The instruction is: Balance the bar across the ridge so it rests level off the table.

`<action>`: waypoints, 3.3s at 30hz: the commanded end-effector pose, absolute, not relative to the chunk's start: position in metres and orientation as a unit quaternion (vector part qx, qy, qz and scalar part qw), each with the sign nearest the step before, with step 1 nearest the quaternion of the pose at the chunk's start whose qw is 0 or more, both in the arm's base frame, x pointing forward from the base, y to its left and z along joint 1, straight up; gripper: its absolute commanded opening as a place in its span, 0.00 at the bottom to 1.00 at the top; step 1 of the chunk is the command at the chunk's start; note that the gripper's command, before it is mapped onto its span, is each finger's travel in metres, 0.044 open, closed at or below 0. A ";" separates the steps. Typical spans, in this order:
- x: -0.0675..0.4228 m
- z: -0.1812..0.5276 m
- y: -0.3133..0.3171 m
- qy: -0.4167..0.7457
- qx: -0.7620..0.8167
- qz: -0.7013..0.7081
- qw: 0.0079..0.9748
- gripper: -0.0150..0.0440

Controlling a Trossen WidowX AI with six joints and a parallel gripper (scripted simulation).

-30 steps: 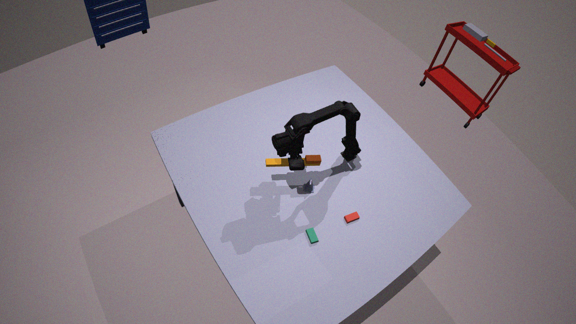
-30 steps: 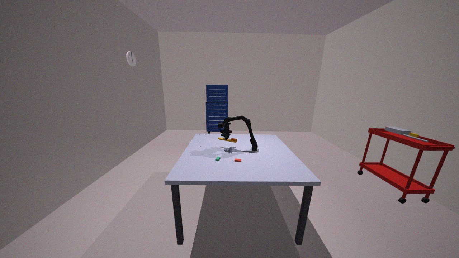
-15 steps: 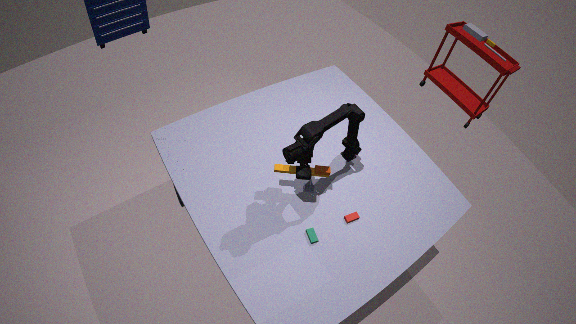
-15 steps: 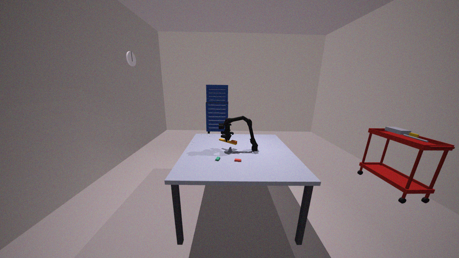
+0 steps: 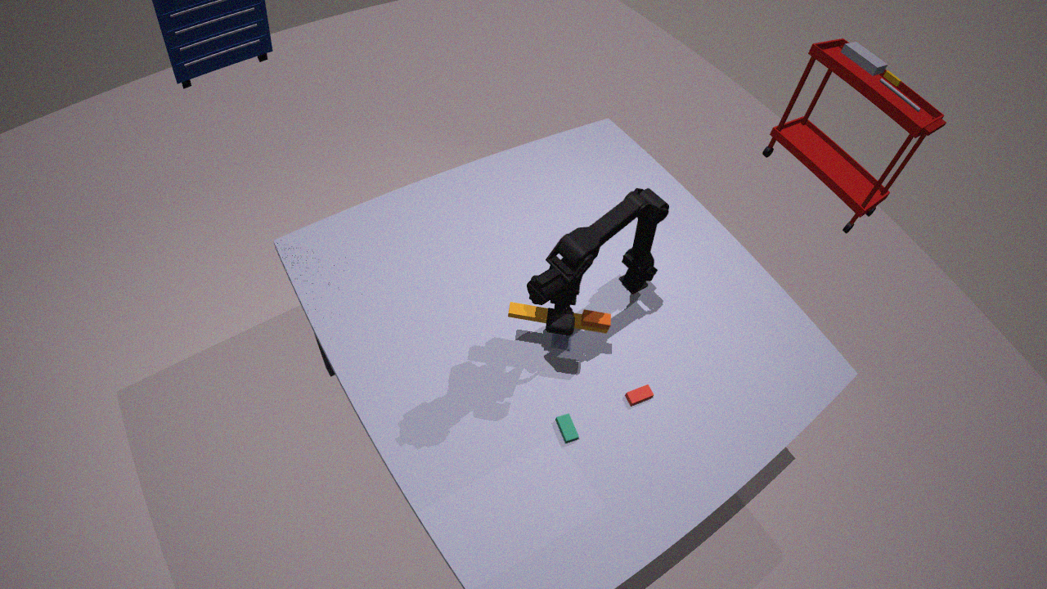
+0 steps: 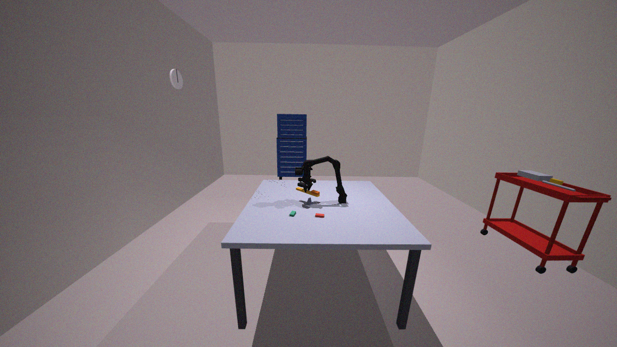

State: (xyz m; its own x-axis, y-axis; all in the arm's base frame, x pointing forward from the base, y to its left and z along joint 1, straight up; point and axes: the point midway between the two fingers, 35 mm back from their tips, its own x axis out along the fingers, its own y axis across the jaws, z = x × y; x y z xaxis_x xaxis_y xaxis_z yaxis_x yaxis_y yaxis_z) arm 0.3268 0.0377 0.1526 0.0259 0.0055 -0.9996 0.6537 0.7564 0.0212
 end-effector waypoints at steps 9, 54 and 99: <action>0.326 0.135 0.039 0.651 0.254 -0.243 0.672 0.25; 0.326 0.115 0.037 0.651 0.254 -0.243 0.672 0.25; 0.326 0.112 0.037 0.651 0.254 -0.243 0.672 0.25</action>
State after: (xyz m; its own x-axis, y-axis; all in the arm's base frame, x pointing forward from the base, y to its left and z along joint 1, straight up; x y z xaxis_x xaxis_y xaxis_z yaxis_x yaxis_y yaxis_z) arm 0.3252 0.0376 0.1122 0.0314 0.0059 -0.9995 0.6585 0.7521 0.0252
